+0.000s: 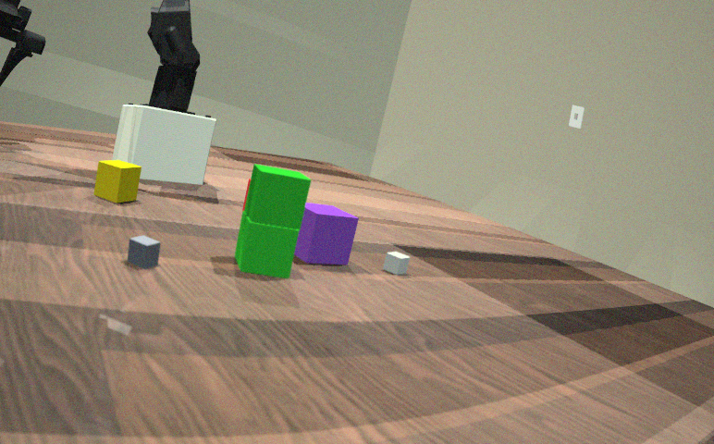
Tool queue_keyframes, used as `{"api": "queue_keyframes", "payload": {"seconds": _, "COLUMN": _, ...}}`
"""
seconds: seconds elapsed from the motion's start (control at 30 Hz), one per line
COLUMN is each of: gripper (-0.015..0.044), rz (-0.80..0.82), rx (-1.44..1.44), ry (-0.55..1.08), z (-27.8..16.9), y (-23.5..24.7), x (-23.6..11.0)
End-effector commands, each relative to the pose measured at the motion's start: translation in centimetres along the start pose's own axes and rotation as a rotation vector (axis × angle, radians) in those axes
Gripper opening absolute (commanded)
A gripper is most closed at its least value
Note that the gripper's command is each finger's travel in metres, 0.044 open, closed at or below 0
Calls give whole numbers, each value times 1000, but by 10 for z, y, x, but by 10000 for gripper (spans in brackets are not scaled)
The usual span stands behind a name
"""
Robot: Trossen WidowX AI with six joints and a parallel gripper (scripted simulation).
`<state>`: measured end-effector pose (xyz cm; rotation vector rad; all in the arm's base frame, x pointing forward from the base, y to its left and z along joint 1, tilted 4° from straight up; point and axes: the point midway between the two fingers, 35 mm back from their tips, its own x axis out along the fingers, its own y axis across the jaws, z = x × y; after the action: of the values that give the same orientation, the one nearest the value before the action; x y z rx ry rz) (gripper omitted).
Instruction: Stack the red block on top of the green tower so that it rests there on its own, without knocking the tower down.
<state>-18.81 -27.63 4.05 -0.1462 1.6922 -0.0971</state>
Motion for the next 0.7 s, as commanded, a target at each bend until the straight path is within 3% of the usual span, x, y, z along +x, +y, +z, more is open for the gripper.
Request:
{"api": "queue_keyframes", "payload": {"seconds": 0.0, "gripper": 440, "rz": -2, "rx": 33, "ry": -6, "z": 15, "y": -5, "x": -3}}
{"api": "queue_keyframes", "payload": {"seconds": 0.67, "gripper": 440, "rz": -11, "rx": 128, "ry": -89, "z": 154, "y": -42, "x": -17}}
